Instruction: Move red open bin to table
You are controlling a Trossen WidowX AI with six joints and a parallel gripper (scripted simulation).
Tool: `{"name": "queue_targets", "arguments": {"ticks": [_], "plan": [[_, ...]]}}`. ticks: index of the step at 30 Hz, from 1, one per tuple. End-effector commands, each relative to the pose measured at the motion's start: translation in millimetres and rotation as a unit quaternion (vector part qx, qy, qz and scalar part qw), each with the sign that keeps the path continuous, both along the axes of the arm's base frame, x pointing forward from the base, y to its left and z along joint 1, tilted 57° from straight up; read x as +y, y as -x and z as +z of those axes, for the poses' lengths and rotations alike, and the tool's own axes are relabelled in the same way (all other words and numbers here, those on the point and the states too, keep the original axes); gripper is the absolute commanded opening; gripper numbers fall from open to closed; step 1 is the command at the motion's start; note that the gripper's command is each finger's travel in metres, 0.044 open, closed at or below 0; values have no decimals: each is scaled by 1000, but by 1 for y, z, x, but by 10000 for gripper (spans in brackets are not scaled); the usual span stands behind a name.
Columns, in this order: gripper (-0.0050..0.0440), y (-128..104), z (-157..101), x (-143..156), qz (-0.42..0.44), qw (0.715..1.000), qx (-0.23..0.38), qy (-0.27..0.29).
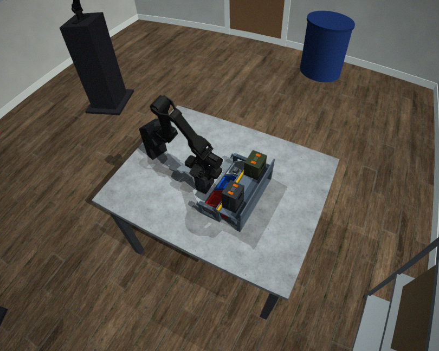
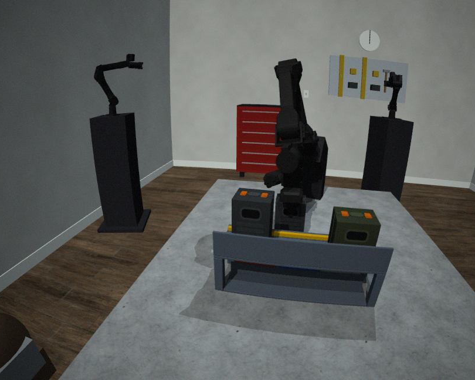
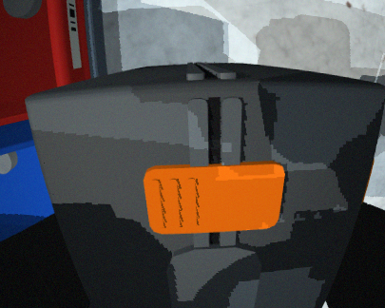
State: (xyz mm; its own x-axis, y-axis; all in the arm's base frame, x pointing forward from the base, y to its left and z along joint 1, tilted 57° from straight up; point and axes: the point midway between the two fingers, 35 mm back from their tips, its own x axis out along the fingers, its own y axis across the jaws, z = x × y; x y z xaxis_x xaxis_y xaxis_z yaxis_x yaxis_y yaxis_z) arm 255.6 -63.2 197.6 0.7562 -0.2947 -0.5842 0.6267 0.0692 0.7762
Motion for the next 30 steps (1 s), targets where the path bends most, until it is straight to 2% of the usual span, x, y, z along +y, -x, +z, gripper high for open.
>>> {"name": "queue_targets", "arguments": {"ticks": [1,10,11,15,27,30], "plan": [[0,2,14,9,-9,999,-33,9],[0,2,14,9,-9,999,-33,9],[0,-1,5,14,-9,1000,-23,8],[0,-4,-3,45,-9,999,-33,5],[0,-4,-3,45,-9,999,-33,5],[0,-7,-10,66,-10,999,-31,4]]}}
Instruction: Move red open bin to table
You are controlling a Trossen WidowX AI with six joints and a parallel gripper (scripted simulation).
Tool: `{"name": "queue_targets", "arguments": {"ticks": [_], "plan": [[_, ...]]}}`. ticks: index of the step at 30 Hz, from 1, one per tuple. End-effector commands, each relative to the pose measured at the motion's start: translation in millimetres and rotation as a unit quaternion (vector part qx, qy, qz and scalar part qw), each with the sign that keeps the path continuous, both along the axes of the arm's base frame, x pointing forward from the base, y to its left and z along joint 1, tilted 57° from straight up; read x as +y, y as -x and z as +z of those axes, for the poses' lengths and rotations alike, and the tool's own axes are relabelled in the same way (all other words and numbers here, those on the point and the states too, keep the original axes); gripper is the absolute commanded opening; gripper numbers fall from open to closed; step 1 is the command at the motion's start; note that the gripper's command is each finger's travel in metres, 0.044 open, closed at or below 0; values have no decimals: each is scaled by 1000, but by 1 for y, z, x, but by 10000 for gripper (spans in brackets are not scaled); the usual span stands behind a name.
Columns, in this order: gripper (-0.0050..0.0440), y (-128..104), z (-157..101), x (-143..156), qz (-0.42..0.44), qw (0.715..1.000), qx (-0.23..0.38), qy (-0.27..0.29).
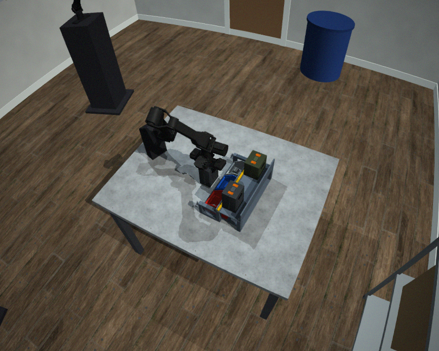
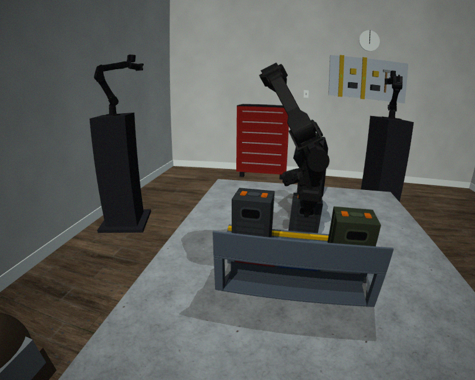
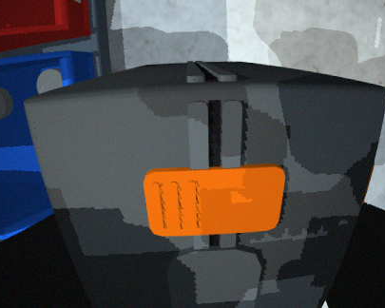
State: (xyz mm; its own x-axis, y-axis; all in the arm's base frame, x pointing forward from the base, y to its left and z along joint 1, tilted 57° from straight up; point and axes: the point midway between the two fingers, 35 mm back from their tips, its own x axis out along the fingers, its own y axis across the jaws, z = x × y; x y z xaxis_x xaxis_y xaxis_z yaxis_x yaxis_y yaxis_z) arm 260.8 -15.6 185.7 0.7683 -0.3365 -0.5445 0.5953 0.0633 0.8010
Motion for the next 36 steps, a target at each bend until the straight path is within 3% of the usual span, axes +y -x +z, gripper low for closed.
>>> {"name": "queue_targets", "arguments": {"ticks": [1,14,19,31,36], "plan": [[0,-2,0,26,10,1000,-10,-8],[0,-3,-2,34,11,1000,-10,-9],[0,-9,-16,84,11,1000,-8,-11],[0,-9,-16,84,11,1000,-8,-11],[0,-13,-23,118,11,1000,-6,-12]]}}
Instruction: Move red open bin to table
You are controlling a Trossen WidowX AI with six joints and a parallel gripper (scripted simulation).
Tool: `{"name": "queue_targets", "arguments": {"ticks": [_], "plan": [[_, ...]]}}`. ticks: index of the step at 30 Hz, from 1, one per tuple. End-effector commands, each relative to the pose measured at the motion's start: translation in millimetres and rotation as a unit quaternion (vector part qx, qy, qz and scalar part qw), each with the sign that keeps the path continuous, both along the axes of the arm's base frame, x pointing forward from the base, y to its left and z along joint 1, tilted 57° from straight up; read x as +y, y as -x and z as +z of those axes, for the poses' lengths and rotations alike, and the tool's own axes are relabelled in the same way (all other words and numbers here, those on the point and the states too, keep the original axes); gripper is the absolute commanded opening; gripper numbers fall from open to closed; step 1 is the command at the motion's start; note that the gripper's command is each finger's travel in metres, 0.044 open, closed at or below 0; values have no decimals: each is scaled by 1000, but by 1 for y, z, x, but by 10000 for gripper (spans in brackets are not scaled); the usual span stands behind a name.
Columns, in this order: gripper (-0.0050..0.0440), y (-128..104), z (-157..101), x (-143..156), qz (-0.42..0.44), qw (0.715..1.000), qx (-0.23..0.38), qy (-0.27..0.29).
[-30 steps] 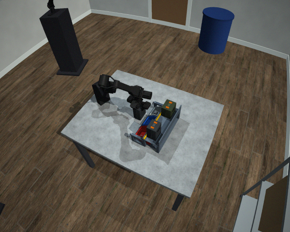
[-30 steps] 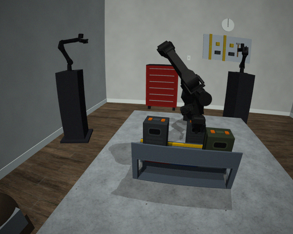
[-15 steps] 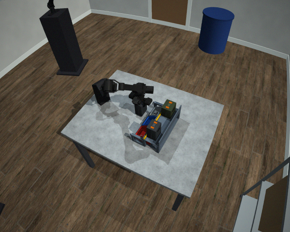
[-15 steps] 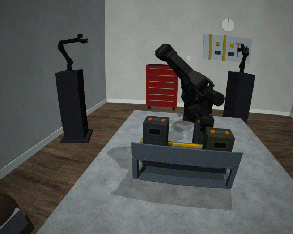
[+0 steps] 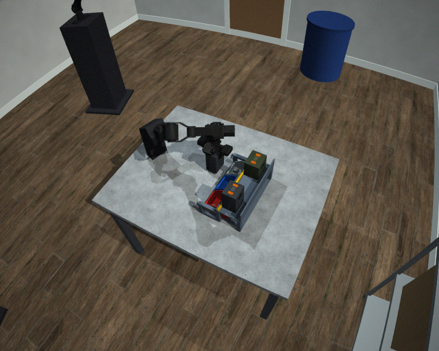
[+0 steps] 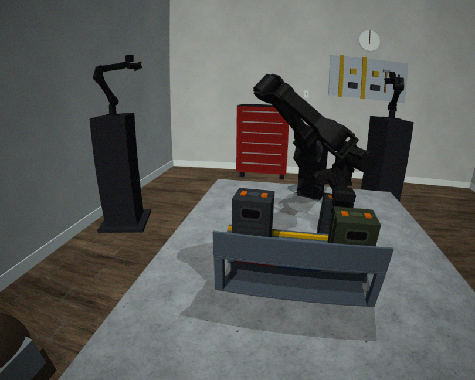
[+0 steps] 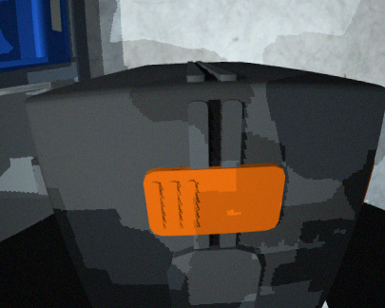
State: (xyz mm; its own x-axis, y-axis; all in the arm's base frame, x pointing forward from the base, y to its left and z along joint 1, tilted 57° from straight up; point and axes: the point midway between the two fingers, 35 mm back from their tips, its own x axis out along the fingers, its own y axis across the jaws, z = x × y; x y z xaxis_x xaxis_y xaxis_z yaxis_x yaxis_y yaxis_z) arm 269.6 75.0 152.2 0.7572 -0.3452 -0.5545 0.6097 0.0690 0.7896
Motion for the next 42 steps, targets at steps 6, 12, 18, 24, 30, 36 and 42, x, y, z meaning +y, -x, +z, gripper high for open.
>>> {"name": "queue_targets", "arguments": {"ticks": [6,12,18,24,30,36,42], "plan": [[0,-4,10,28,13,1000,-14,-17],[0,-4,10,28,13,1000,-14,-17],[0,-3,14,21,13,1000,-14,-18],[0,-3,14,21,13,1000,-14,-18],[0,-4,9,17,7,1000,-8,-12],[0,-2,17,17,13,1000,-14,-18],[0,-2,17,17,13,1000,-14,-18]]}}
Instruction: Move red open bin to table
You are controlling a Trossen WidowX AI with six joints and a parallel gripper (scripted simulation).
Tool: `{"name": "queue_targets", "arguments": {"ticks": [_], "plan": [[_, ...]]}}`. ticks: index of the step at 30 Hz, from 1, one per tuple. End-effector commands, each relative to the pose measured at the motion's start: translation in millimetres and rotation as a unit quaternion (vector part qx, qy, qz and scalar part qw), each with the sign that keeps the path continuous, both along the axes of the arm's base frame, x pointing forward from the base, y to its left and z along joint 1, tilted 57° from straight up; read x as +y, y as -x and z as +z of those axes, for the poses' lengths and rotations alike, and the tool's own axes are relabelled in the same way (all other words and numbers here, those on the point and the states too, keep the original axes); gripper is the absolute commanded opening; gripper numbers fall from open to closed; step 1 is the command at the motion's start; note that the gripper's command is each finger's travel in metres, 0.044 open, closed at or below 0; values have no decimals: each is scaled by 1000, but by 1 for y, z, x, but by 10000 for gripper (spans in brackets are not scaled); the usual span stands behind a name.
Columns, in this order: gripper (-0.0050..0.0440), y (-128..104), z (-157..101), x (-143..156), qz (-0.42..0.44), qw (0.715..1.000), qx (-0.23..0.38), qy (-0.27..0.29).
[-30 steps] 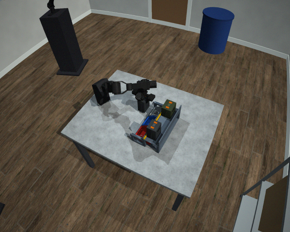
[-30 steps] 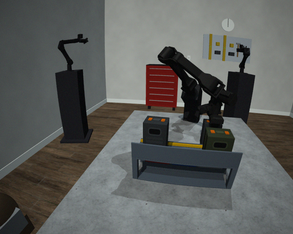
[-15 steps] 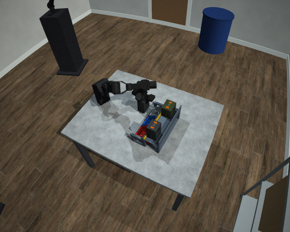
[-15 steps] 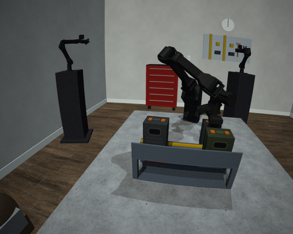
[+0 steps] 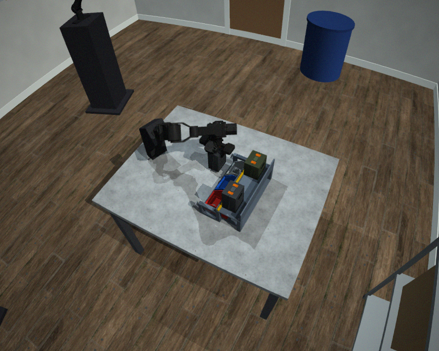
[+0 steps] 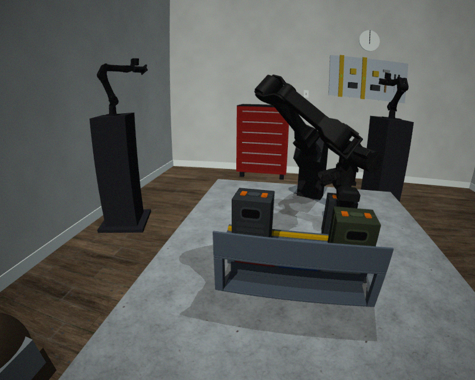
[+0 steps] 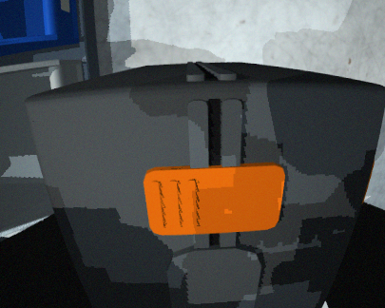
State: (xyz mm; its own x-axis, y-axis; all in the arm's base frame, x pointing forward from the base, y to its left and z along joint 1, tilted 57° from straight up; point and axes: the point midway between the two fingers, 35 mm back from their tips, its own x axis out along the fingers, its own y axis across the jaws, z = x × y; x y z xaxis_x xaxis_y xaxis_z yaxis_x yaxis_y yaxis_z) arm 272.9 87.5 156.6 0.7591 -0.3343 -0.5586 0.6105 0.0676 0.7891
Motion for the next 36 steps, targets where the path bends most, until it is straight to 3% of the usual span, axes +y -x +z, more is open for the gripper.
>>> {"name": "queue_targets", "arguments": {"ticks": [1,36], "plan": [[0,1,13,4,9,1000,-15,-14],[0,3,14,0,9,1000,-15,-14]]}}
